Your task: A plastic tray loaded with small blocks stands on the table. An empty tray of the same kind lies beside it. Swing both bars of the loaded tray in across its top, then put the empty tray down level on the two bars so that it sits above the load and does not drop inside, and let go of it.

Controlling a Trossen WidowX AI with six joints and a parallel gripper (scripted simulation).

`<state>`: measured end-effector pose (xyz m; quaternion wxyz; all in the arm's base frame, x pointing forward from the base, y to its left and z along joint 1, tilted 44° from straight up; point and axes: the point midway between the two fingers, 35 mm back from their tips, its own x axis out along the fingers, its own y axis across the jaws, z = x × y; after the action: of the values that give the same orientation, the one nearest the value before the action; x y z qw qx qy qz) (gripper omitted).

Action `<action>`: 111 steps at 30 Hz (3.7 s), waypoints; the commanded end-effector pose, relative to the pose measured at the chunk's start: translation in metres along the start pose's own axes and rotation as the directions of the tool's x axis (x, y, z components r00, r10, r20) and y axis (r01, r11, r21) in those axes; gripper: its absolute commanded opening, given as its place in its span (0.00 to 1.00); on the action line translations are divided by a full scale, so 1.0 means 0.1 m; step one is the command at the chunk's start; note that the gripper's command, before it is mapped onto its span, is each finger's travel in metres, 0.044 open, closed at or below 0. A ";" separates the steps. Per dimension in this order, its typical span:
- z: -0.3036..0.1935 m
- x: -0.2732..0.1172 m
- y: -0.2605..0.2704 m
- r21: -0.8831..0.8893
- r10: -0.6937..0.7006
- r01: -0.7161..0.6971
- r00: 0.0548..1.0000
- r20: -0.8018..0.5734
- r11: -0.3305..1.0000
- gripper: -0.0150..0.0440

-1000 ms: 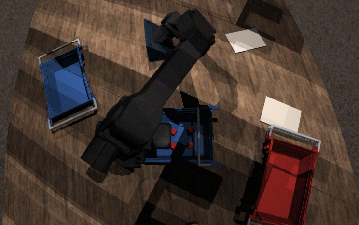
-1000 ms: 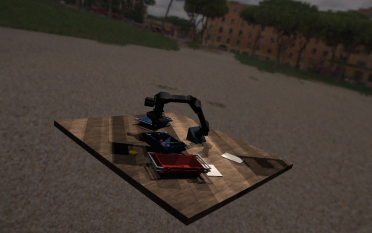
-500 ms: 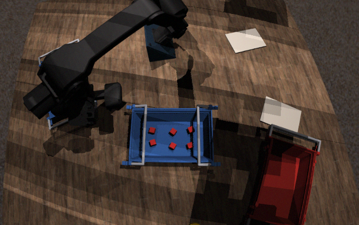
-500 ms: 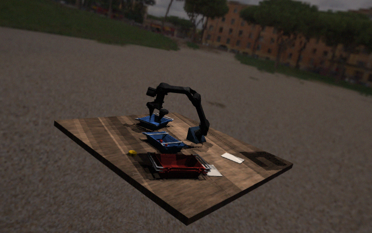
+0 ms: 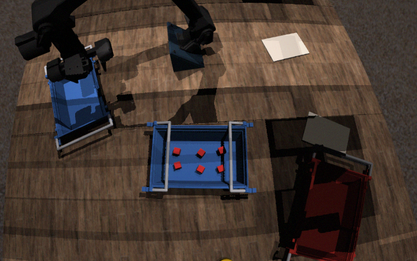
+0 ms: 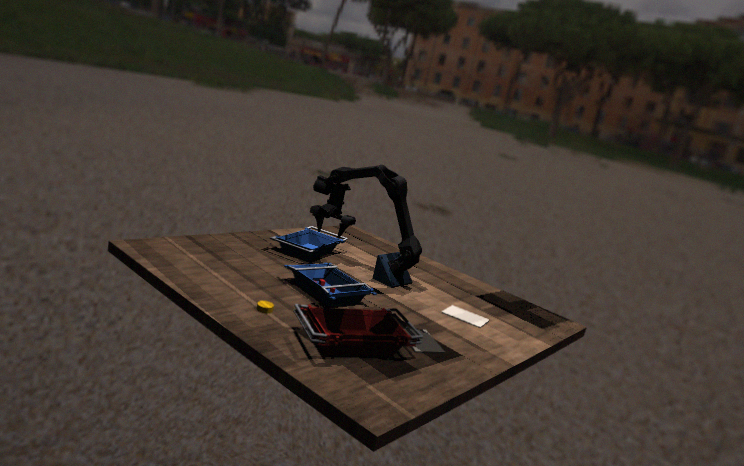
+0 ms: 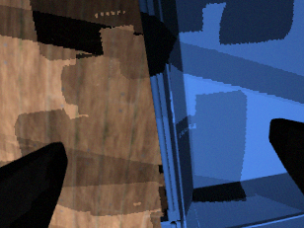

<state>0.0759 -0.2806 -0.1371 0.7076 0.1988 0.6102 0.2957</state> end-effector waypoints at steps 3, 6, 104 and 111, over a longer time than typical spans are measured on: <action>-0.02 0.05 0.02 -0.034 0.010 -0.011 1.000 -0.015 0.999 1.00; -0.02 0.12 0.01 -0.034 0.010 -0.011 1.000 -0.015 0.999 1.00; -0.02 0.10 0.02 -0.034 0.010 -0.011 1.000 -0.015 0.999 0.25; -0.02 0.10 0.02 -0.034 0.010 -0.011 1.000 -0.015 0.999 0.25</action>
<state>0.0740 -0.2637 -0.1458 0.7014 0.2001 0.6062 0.3171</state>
